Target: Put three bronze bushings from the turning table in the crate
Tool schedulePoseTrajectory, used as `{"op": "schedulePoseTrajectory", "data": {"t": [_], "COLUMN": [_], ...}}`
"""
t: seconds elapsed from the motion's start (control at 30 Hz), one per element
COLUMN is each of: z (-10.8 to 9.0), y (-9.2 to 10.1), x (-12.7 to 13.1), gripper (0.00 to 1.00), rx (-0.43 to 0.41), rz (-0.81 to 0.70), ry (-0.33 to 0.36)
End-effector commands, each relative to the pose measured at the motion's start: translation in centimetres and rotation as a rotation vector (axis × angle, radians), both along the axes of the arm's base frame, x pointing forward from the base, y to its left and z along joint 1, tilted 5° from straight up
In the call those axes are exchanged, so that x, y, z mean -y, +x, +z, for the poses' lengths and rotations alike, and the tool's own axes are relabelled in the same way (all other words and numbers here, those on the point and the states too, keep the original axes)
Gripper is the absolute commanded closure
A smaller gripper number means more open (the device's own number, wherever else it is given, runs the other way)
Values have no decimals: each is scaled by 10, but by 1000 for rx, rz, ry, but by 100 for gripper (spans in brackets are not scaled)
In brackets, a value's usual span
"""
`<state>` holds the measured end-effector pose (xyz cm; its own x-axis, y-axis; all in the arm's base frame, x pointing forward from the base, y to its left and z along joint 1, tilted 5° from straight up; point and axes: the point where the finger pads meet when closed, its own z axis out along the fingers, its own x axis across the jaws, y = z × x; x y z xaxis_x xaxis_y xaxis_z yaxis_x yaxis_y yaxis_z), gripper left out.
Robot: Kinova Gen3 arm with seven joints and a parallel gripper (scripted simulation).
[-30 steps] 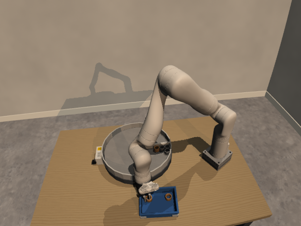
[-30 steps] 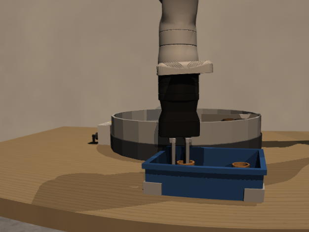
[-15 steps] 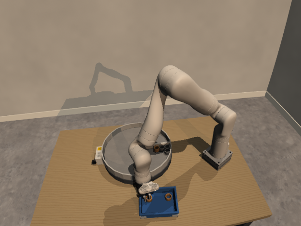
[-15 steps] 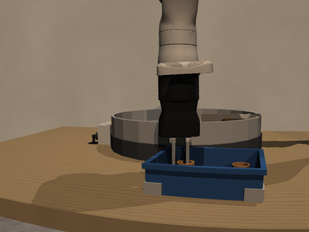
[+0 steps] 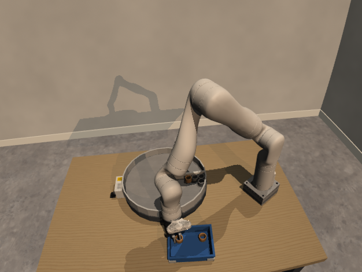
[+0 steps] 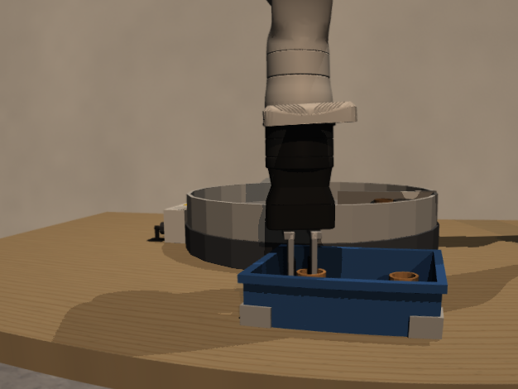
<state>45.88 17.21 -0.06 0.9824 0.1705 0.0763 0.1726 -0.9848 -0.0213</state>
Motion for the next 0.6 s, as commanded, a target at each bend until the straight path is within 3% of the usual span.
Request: {"op": "schedulePoseTrajectory", "data": {"t": [0.0, 0.57], "z": [1, 7], "y": [1, 0], "x": [0, 0], "gripper": [58, 58], "rx": [2, 2], "rz": [0, 0], "ry": [1, 1]}}
